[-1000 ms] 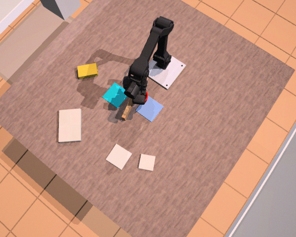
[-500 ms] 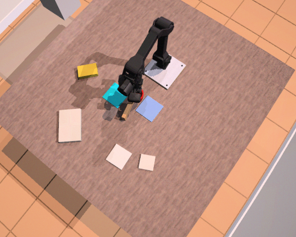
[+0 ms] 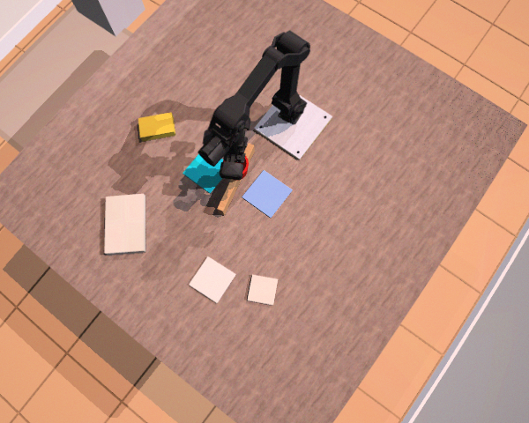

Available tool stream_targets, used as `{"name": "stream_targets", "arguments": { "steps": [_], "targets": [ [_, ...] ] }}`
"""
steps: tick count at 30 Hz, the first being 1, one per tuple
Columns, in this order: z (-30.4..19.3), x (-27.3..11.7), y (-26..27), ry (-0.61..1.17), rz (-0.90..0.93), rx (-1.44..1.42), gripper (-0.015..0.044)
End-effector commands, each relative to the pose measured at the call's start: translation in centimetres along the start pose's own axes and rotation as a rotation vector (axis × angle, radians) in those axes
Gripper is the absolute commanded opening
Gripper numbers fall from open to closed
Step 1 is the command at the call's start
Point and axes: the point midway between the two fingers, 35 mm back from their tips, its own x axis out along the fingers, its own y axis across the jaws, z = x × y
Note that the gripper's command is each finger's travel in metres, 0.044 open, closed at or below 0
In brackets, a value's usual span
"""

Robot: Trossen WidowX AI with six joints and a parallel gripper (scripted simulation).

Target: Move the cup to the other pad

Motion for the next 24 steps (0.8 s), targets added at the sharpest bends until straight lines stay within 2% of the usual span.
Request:
{"name": "stream_targets", "arguments": {
  "steps": [1, 24],
  "targets": [
    [0.8, -0.2, 0.1, -0.002, 0.011, -0.005, 0.0000],
    [5.0, -0.3, -1.2, -0.007, 0.010, -0.006, 0.0000]
  ]
}}
